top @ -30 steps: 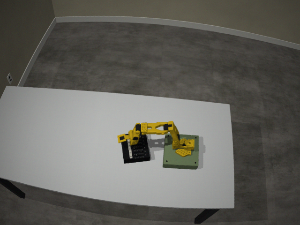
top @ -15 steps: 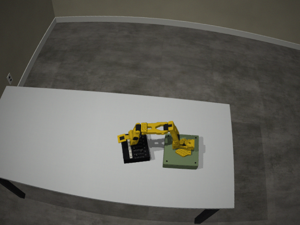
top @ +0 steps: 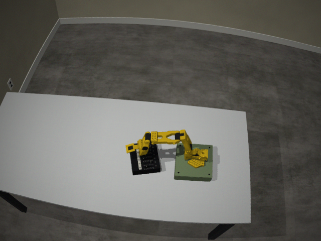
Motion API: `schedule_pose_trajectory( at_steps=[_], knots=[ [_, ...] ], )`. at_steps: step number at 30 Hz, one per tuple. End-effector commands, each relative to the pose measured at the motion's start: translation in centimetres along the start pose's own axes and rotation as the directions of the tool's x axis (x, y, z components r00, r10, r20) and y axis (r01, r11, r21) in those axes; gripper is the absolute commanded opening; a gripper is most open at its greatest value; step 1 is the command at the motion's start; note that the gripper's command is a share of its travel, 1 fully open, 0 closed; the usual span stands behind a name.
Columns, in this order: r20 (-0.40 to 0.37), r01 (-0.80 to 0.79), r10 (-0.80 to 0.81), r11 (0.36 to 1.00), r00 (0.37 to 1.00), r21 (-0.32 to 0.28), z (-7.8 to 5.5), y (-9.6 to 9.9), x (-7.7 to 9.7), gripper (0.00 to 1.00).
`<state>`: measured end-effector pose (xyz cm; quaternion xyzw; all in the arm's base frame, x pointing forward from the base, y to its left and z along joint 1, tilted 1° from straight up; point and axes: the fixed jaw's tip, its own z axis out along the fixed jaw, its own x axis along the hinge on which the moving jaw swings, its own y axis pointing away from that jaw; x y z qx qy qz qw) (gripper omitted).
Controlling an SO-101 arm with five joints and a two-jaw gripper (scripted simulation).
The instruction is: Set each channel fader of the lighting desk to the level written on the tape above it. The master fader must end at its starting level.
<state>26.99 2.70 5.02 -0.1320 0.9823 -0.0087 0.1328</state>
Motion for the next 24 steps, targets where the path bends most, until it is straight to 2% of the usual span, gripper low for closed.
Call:
schedule_pose_trajectory(
  at_steps=[1,13,24],
  knots=[
    [-0.007,-0.003,0.003,1.0,1.0,0.0,-0.01,-0.24,0.07,0.0],
    [-0.009,0.008,-0.008,1.0,1.0,0.0,-0.02,-0.23,0.1,0.0],
    [-0.023,0.103,-0.103,0.995,0.994,-0.006,-0.12,-0.14,0.34,0.0]
  ],
)
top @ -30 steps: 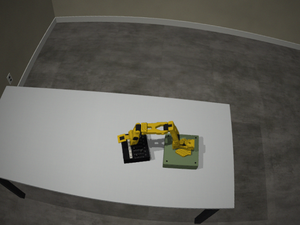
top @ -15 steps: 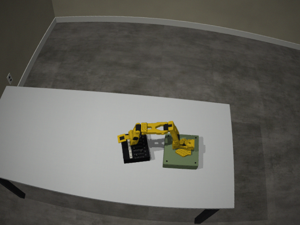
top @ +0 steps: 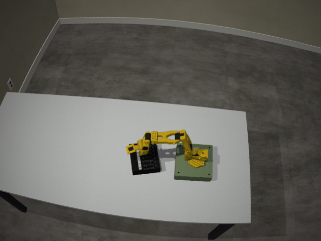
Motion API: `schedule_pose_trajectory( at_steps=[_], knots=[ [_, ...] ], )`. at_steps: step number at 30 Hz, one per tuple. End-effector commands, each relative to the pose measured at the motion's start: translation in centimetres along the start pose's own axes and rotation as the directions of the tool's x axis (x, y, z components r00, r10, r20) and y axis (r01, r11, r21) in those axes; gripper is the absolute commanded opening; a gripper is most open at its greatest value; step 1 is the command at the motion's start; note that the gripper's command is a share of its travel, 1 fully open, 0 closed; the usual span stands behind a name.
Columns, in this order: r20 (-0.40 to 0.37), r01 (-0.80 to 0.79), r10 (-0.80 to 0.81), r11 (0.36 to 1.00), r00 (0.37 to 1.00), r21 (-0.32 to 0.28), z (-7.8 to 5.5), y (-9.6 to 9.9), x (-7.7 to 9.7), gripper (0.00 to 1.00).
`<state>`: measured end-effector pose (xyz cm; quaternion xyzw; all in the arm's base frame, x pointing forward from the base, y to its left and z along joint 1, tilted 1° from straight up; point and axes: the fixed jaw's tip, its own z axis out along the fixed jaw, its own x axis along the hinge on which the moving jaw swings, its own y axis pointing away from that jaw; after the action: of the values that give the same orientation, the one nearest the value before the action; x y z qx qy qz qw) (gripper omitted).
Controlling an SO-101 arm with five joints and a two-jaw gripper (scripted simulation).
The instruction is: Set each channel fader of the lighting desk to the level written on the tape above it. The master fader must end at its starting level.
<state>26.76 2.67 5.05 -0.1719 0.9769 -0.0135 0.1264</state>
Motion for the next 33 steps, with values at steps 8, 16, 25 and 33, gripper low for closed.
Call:
schedule_pose_trajectory(
  at_steps=[8,16,25,33],
  knots=[
    [-0.037,0.208,-0.209,0.978,0.977,-0.02,-0.2,0.0,0.6,0.0],
    [-0.056,0.394,-0.396,0.918,0.917,-0.047,-0.5,0.2,1.1,0.0],
    [-0.064,0.673,-0.68,0.732,0.73,-0.109,-1.0,0.4,1.9,0.0],
    [-0.049,0.813,-0.827,0.561,0.561,-0.155,-1.3,0.5,2.4,0.0]
  ],
)
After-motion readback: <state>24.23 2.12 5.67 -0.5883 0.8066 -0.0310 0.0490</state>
